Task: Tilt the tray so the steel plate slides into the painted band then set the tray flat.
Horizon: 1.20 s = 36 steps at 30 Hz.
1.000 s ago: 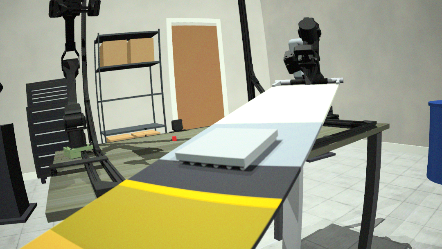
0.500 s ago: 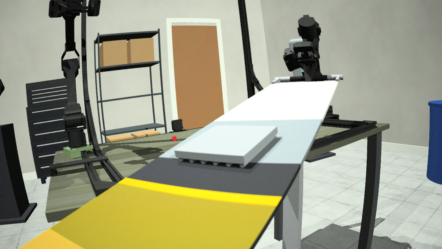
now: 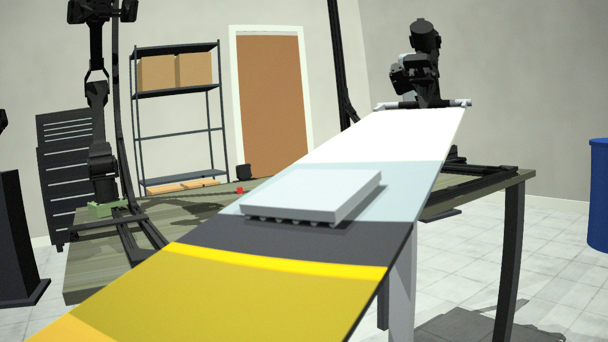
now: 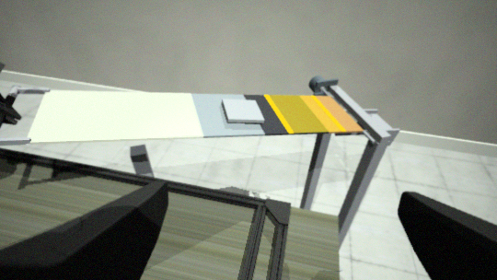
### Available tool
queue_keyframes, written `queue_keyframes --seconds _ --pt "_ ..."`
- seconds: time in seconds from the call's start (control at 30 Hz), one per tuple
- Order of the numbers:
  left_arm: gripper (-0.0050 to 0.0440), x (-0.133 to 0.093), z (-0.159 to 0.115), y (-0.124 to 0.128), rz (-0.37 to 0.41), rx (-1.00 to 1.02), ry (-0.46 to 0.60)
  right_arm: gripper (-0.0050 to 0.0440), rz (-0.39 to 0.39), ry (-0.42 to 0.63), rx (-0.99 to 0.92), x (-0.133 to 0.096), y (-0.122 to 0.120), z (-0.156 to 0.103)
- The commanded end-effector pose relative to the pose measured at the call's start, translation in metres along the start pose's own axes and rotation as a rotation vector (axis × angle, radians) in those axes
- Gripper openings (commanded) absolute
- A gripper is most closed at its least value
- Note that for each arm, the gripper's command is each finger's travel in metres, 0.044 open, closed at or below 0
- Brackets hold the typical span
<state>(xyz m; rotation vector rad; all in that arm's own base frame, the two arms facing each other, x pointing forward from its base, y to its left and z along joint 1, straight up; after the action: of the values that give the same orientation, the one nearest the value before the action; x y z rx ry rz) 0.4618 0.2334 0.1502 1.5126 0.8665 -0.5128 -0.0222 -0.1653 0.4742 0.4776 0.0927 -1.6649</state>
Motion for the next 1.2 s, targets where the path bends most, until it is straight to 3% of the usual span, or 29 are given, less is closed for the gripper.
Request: queue_keyframes --seconds 0.0,1.17 --pt "0.0000 -0.0142 -0.0054 0.0224 0.079 0.002 0.021 0.0440 0.002 0.001 -0.003 -0.0001 0.0002 -0.0002" --pt "0.0000 -0.0212 -0.0075 0.0314 0.101 0.002 0.026 0.0440 0.002 0.001 -0.003 -0.0001 0.0002 -0.0002"
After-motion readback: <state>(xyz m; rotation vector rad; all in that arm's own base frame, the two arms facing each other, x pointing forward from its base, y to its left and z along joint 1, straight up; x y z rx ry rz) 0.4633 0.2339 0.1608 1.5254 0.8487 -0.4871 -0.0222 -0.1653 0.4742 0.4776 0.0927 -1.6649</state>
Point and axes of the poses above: on each arm, the point midway between the two fingers, 35 mm back from their tips, its own x axis out along the fingers, its own y axis across the jaws, z = x × y, the point moved 1 cm from there along -x, back along the fingers, and after that the axes turned 13 degrees about x, right-handed, at the moved point
